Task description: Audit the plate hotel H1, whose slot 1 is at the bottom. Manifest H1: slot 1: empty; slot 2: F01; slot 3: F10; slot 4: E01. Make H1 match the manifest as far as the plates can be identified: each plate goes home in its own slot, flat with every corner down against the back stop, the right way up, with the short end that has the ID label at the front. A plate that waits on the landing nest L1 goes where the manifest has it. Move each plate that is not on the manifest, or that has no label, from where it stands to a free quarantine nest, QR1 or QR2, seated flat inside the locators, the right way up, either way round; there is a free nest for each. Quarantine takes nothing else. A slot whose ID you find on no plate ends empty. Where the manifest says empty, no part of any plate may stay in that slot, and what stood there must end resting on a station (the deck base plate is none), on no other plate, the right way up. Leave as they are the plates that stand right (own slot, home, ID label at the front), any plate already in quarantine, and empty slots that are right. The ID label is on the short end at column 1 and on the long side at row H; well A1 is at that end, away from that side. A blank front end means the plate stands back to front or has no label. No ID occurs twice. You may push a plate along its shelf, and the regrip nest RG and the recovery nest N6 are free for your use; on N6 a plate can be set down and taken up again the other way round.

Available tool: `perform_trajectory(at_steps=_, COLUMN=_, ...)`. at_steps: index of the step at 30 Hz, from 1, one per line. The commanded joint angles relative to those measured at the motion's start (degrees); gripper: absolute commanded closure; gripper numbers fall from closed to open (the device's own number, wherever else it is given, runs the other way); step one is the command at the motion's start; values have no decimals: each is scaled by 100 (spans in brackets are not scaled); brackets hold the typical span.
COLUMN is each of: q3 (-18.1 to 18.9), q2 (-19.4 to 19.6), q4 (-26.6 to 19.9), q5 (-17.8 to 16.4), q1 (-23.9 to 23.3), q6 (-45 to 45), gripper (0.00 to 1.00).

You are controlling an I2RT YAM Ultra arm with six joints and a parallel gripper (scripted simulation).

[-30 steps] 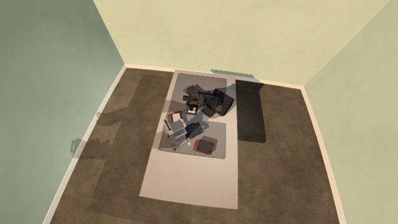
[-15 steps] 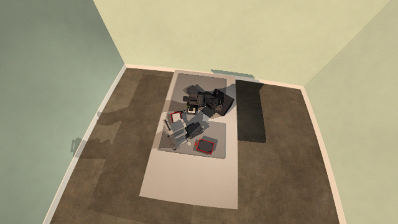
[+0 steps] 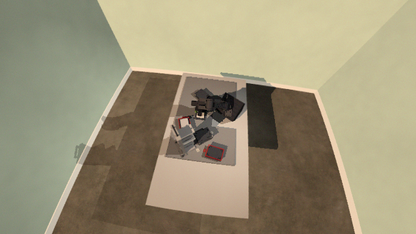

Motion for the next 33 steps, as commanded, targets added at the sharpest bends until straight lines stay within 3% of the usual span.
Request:
perform_trajectory(at_steps=1, q3=-6, q2=-20, q4=22, q5=-28, q1=-36, q6=29, gripper=14)
perform_trajectory(at_steps=5, q3=-108, q2=-161, q4=-104, q5=-70, q1=-115, q6=6, gripper=14)
perform_trajectory(at_steps=33, q3=151, q2=-620, q4=-780, q5=-152, q1=-398, q6=-358, gripper=14)
